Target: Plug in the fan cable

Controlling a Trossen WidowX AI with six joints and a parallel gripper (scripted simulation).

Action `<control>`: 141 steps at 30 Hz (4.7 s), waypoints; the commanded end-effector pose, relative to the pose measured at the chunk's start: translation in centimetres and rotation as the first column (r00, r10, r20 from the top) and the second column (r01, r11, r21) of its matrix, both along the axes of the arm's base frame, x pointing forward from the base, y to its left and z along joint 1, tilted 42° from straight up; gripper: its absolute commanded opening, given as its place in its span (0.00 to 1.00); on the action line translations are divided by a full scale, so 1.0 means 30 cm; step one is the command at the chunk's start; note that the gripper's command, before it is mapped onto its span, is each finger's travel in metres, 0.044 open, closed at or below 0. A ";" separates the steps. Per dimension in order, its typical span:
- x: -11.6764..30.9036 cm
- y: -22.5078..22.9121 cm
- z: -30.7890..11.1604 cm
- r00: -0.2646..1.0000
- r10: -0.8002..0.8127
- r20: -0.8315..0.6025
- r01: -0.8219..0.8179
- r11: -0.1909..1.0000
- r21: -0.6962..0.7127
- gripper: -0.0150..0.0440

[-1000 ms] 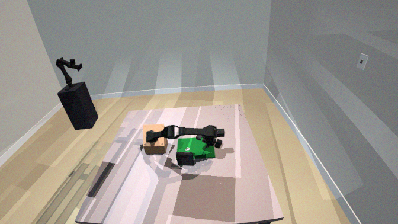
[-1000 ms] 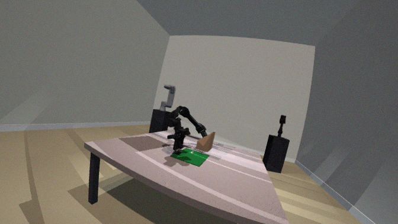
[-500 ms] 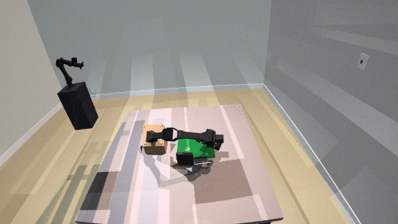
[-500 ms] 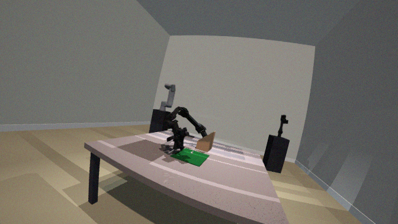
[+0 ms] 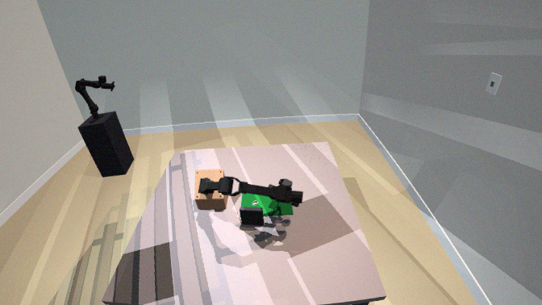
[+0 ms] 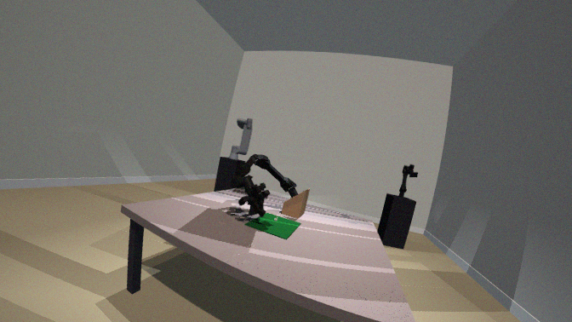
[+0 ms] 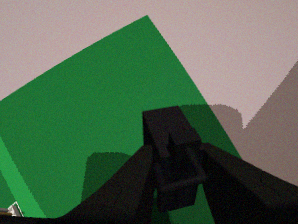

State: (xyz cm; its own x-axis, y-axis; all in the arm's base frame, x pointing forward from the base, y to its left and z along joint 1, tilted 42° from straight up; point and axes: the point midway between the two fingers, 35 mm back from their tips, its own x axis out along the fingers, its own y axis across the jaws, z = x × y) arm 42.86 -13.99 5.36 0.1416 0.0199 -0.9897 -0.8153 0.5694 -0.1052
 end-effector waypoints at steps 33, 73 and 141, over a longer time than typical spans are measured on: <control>-0.016 -0.041 0.084 0.922 0.089 0.377 -0.201 0.942 0.269 0.25; -0.023 -0.040 0.142 0.857 0.100 0.506 -0.282 0.912 0.297 0.25; -0.054 -0.183 0.037 0.856 0.106 0.507 -0.286 0.913 0.293 0.25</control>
